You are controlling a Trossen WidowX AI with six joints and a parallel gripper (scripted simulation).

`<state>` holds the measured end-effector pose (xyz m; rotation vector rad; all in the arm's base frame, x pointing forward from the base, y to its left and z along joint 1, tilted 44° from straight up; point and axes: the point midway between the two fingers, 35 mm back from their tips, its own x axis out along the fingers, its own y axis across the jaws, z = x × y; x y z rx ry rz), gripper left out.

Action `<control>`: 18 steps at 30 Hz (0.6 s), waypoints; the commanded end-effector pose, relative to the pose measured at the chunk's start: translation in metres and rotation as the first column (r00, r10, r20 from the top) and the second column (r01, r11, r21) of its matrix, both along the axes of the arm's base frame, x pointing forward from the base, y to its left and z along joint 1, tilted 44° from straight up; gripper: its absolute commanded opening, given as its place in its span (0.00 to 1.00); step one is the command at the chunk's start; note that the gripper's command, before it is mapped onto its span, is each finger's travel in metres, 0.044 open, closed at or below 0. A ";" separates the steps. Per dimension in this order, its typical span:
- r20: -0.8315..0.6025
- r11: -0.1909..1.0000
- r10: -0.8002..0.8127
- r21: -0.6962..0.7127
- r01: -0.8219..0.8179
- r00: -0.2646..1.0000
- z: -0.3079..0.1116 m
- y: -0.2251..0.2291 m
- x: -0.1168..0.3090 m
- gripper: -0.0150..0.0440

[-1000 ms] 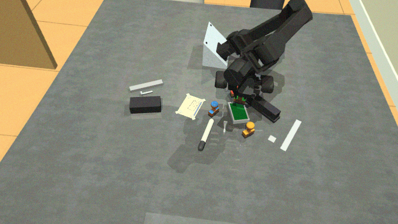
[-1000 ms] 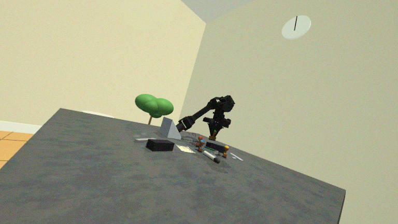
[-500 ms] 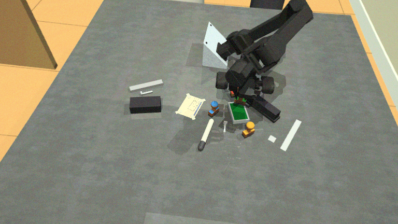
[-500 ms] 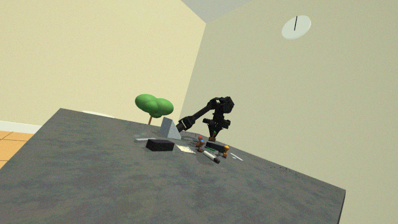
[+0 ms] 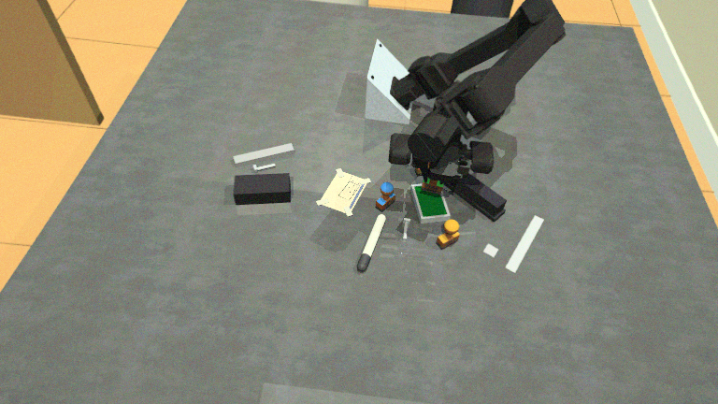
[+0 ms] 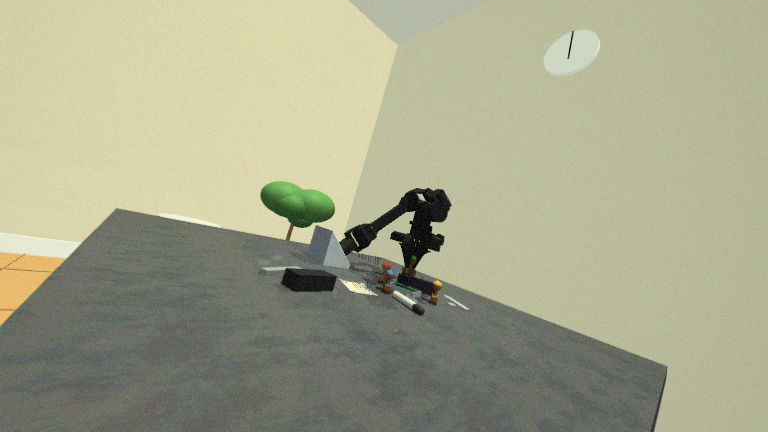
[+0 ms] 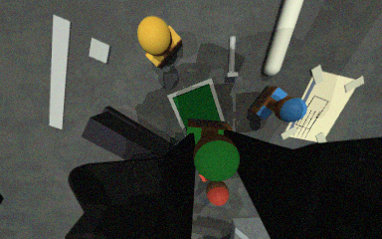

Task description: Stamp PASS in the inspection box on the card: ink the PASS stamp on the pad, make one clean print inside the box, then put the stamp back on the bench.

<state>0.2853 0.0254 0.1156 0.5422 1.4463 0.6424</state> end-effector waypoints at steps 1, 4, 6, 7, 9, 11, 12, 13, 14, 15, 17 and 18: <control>0.000 1.000 -0.005 0.005 0.005 1.000 -0.001 0.003 -0.001 0.25; 0.000 1.000 -0.005 0.005 0.005 1.000 -0.002 0.004 -0.001 0.25; 0.000 1.000 -0.005 0.004 0.005 1.000 -0.003 0.005 -0.001 0.25; 0.000 1.000 -0.005 0.004 0.005 1.000 -0.004 0.005 -0.001 0.25; 0.001 1.000 -0.005 0.004 0.005 1.000 -0.005 0.006 -0.001 0.25; 0.001 1.000 -0.005 0.004 0.005 1.000 -0.006 0.007 -0.001 0.25; 0.001 1.000 -0.006 0.004 0.005 1.000 -0.006 0.008 -0.001 0.25; 0.001 1.000 -0.006 0.004 0.006 1.000 -0.007 0.008 -0.001 0.25; 0.001 1.000 -0.006 0.004 0.006 1.000 -0.007 0.009 -0.001 0.25; 0.001 1.000 -0.006 0.004 0.006 1.000 -0.008 0.009 -0.001 0.25; 0.001 1.000 -0.006 0.004 0.006 1.000 -0.009 0.010 -0.001 0.25; 0.001 1.000 -0.006 0.004 0.006 1.000 -0.009 0.011 -0.001 0.25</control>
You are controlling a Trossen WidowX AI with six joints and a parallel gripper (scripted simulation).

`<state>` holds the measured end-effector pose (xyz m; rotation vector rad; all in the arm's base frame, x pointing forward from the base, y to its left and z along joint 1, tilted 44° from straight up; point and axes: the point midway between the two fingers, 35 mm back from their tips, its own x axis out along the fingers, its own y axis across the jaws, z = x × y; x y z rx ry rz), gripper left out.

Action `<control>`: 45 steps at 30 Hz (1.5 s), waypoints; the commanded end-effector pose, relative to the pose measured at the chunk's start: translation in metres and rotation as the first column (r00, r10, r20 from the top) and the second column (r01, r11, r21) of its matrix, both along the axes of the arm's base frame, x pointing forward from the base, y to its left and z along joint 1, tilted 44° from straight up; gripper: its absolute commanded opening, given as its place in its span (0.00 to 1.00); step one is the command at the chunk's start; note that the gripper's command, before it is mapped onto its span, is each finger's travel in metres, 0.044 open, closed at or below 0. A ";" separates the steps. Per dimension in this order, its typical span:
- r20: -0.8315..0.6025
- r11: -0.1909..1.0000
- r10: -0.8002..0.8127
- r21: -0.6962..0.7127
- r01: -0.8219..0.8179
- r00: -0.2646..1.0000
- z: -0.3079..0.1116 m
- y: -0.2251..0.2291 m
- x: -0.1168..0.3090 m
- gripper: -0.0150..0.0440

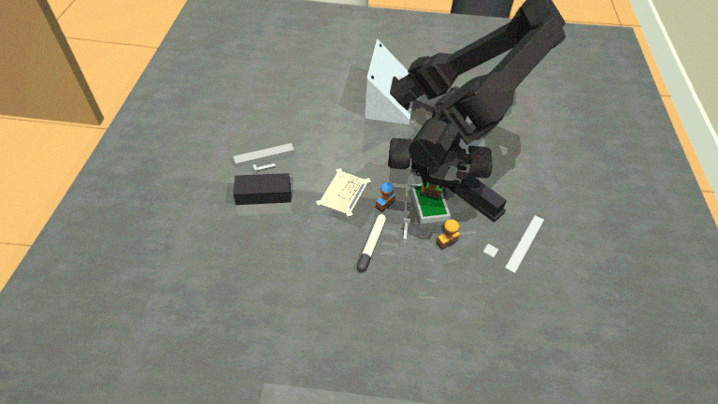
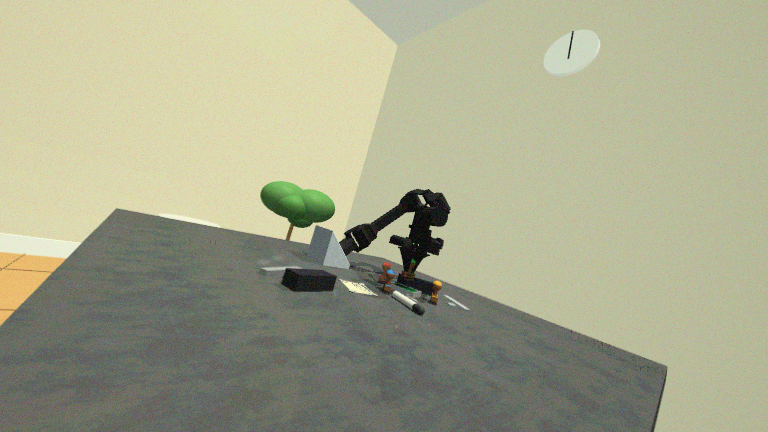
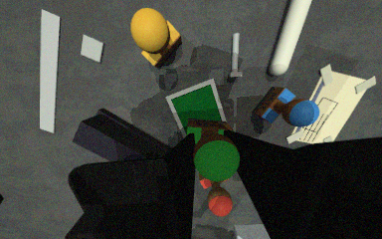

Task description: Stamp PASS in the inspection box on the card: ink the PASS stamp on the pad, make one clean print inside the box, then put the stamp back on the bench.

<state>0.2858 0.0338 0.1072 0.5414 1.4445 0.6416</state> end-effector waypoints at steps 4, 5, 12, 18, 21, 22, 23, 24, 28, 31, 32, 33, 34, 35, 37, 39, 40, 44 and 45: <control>0.000 1.000 -0.005 0.005 0.005 1.000 -0.002 0.004 -0.001 0.25; 0.000 1.000 -0.005 0.005 0.005 1.000 -0.003 0.004 -0.001 0.25; 0.001 1.000 -0.005 0.005 0.005 1.000 -0.006 0.008 -0.001 0.25; 0.001 1.000 -0.005 0.005 0.005 1.000 -0.009 0.011 -0.001 0.25; 0.001 1.000 -0.005 0.006 0.005 1.000 -0.010 0.012 -0.001 0.25; 0.001 1.000 -0.005 0.006 0.005 1.000 -0.011 0.013 -0.001 0.25; 0.002 1.000 -0.005 0.006 0.005 1.000 -0.011 0.013 -0.001 0.25; 0.002 1.000 -0.005 0.006 0.005 1.000 -0.011 0.013 -0.001 0.25; 0.002 1.000 -0.005 0.006 0.005 1.000 -0.013 0.015 -0.002 0.25; 0.002 1.000 -0.006 0.006 0.006 1.000 -0.014 0.017 -0.002 0.25; 0.002 1.000 -0.006 0.006 0.006 1.000 -0.015 0.017 -0.002 0.25; 0.002 1.000 -0.006 0.006 0.006 1.000 -0.015 0.018 -0.002 0.25; 0.002 1.000 -0.006 0.006 0.006 1.000 -0.015 0.018 -0.002 0.25; 0.002 1.000 -0.006 0.006 0.006 1.000 -0.016 0.018 -0.002 0.25; 0.002 1.000 -0.006 0.006 0.006 1.000 -0.016 0.018 -0.002 0.25; 0.003 1.000 -0.005 0.007 0.005 1.000 -0.016 0.018 -0.002 0.25; 0.004 1.000 -0.004 0.007 0.004 1.000 -0.016 0.018 -0.002 0.25; 0.005 1.000 -0.003 0.007 0.003 1.000 -0.017 0.019 -0.002 0.25; 0.005 1.000 -0.003 0.007 0.003 1.000 -0.017 0.019 -0.002 0.25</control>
